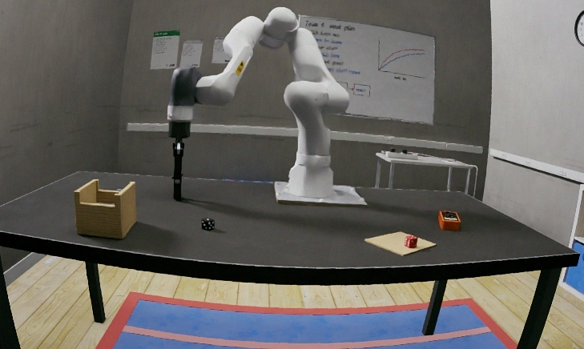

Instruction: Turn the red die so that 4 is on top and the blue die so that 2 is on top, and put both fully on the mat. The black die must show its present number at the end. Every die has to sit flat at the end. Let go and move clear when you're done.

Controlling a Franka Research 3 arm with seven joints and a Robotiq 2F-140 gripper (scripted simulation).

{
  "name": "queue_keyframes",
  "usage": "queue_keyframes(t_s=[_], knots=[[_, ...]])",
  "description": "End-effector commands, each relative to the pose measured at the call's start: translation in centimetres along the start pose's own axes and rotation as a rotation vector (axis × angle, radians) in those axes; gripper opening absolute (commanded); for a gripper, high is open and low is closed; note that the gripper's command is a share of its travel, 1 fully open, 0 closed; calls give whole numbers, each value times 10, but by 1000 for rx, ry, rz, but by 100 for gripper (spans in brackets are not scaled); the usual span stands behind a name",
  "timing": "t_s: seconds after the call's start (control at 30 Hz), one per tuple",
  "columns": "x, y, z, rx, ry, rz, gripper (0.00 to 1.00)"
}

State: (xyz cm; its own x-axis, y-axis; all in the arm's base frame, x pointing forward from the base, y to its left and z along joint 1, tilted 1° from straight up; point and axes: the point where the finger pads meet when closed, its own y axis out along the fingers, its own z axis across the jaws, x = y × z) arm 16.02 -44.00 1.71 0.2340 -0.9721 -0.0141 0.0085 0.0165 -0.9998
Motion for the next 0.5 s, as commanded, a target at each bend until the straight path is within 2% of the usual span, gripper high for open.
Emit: queue_keyframes(t_s=[0.0,0.03,0.07,0.47], knots=[[1,0,0,0,5,-2,32],[1,0,0,0,5,-2,32],[1,0,0,0,5,-2,21],[1,0,0,0,5,-2,21]])
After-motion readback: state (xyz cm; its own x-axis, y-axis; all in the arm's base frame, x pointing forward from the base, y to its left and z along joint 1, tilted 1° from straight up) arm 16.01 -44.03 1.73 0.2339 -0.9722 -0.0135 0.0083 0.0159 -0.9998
